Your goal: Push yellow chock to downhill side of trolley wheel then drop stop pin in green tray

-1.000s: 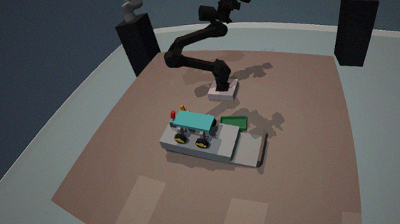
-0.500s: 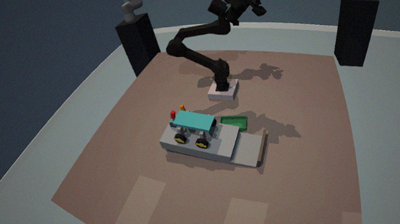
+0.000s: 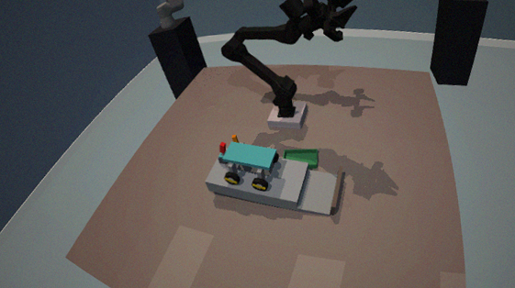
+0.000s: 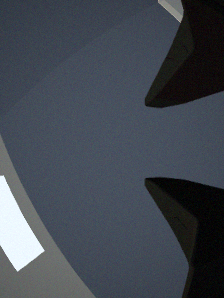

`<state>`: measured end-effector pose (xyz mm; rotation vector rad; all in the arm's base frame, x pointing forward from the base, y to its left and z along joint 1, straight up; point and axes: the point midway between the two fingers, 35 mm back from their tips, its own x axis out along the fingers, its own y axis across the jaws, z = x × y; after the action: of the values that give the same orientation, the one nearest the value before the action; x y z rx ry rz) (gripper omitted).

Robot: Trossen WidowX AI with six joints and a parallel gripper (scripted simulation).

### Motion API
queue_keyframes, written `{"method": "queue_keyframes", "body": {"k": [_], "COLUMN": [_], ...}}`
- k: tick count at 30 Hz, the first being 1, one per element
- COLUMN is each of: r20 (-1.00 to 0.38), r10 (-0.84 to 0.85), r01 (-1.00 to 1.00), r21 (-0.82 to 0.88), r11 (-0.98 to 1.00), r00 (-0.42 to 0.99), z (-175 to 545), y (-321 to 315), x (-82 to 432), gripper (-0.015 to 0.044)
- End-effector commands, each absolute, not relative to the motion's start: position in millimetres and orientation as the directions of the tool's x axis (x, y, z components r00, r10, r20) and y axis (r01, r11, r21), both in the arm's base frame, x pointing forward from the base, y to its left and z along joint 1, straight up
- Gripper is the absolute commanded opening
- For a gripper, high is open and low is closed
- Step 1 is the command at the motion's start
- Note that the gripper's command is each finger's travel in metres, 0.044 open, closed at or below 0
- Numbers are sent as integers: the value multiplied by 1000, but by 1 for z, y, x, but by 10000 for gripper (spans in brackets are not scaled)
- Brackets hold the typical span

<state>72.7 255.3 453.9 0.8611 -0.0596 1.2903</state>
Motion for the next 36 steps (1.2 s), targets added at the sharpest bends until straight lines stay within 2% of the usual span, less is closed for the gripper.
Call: {"method": "queue_keyframes", "body": {"k": [1, 10, 18, 26, 36], "r20": [417, 234, 58, -116, -329], "r10": [822, 783, 683, 538, 319], "r01": [-878, -817, -670, -531, -457], "r21": [437, 149, -153, -430, -682], "r11": [194, 557, 727, 731, 570], "r00": [389, 577, 728, 835, 889], "z": [440, 406, 372, 338, 296], "y": [264, 262, 241, 203, 137], "x": [96, 161, 220, 270, 315], "gripper": [190, 190, 190, 190, 190]}}
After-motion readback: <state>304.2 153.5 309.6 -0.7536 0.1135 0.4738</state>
